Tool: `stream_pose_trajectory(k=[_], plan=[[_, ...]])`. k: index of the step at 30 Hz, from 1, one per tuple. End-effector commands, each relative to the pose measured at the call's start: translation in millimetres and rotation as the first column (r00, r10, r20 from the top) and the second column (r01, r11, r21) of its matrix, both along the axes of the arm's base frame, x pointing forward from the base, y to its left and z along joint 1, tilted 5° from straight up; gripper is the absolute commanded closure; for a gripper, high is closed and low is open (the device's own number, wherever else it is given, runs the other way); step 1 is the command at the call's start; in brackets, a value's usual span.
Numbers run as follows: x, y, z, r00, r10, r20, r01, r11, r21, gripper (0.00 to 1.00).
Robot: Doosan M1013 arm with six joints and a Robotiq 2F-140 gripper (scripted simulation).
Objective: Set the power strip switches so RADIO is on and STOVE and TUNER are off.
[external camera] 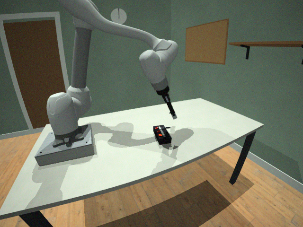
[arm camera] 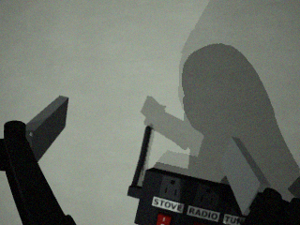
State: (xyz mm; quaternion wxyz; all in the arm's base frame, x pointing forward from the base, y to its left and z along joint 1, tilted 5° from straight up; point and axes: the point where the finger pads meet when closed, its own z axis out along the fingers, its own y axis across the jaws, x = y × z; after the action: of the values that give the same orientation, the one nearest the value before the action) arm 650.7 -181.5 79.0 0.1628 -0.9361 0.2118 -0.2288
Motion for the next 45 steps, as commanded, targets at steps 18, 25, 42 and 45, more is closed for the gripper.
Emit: stream_pose_trajectory(k=[18, 25, 42, 45], plan=[[-124.3, -22.1, -29.4, 0.970, -0.084, -0.226, 0.034, 0.975, -0.218, 0.00], [-124.3, -22.1, -29.4, 0.970, -0.084, -0.226, 0.034, 0.975, -0.218, 0.00], [-124.3, -22.1, -29.4, 0.970, -0.084, -0.226, 0.034, 0.975, -0.218, 0.00], [-124.3, -22.1, -29.4, 0.970, -0.084, -0.226, 0.034, 0.975, -0.218, 0.00]])
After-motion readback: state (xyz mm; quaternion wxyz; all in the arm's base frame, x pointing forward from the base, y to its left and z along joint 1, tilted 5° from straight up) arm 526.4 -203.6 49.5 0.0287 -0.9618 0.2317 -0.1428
